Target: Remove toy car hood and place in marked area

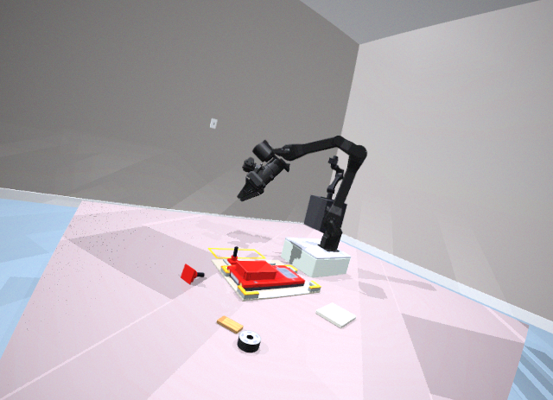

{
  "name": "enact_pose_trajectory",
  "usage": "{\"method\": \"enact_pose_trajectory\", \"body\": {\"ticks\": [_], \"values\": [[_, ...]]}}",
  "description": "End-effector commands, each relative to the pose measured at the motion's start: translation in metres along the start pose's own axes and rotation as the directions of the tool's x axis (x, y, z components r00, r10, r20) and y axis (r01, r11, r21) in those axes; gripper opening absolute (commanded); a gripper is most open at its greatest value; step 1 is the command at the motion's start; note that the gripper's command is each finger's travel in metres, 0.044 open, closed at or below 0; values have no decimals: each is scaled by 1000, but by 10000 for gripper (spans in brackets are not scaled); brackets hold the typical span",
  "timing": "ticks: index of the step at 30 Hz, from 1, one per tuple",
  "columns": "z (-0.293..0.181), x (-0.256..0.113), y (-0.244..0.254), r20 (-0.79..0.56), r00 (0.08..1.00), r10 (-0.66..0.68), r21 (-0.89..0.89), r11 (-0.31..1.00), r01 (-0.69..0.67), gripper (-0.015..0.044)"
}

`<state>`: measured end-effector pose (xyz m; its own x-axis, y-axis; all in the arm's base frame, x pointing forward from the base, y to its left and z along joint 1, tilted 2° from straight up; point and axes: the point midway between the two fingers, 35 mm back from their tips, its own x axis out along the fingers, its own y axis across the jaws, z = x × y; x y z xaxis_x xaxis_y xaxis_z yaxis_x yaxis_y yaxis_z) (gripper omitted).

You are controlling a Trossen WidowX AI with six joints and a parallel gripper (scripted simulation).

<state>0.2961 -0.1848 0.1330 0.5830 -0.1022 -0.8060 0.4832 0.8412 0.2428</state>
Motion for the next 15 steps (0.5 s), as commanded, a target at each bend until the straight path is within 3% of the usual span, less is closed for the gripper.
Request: {"method": "enact_pose_trajectory", "body": {"ticks": [1, 15], "values": [[-7, 16, 34, -98, 995, 21, -50, 998, -26, 440], [-66, 49, 162, -393, 920, -4, -320, 938, -133, 440]]}}
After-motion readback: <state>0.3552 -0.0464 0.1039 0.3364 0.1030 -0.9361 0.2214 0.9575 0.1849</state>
